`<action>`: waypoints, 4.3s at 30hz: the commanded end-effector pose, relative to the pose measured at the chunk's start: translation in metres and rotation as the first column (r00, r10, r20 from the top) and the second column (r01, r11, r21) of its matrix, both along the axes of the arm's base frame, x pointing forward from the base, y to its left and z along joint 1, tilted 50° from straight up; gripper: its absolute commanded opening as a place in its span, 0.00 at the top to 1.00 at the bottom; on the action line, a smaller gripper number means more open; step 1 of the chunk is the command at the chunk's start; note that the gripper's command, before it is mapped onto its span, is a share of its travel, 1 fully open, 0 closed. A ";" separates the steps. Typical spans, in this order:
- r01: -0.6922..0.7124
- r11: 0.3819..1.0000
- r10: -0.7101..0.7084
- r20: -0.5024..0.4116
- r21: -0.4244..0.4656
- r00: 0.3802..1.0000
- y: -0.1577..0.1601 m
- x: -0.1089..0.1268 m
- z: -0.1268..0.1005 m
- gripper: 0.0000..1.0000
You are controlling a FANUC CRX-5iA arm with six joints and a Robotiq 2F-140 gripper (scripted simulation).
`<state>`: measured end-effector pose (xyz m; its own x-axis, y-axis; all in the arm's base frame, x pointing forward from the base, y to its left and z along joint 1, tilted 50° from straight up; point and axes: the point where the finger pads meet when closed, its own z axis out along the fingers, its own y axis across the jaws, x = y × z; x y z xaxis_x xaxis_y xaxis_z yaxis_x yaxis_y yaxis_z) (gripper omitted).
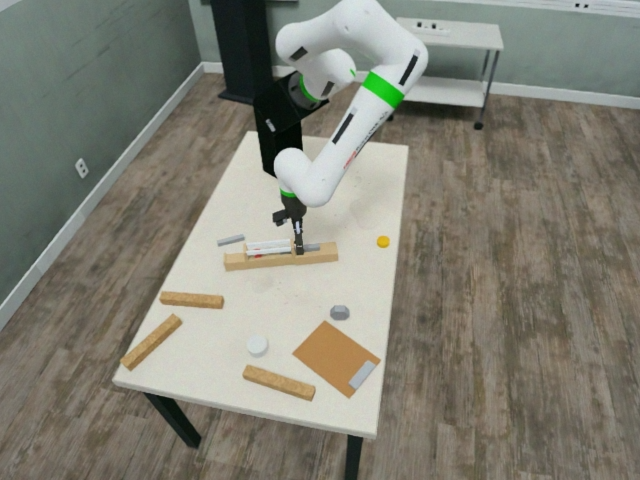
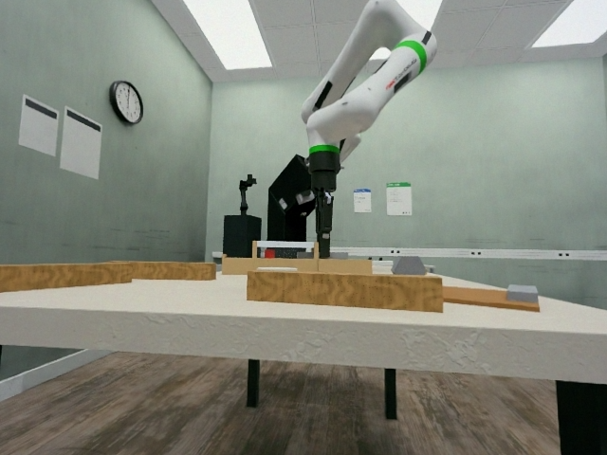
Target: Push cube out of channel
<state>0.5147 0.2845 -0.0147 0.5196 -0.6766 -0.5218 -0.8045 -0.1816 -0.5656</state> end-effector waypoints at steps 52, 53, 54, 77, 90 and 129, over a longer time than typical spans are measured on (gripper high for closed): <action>0.000 1.000 0.000 0.001 -0.001 1.000 -0.049 -0.019 0.043 0.70; -0.001 1.000 0.001 0.002 -0.003 1.000 -0.051 -0.017 0.041 0.70; -0.005 1.000 0.005 0.006 -0.007 1.000 -0.057 -0.014 0.035 0.70; -0.123 0.990 0.131 0.139 -0.067 0.982 -0.253 0.018 -0.168 0.70; -0.123 0.990 0.131 0.139 -0.067 0.982 -0.253 0.018 -0.168 0.70; -0.123 0.990 0.131 0.139 -0.067 0.982 -0.190 0.045 -0.225 0.70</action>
<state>0.5585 0.0951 -0.2393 0.6698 -0.6264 -0.3988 -0.6845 -0.3128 -0.6585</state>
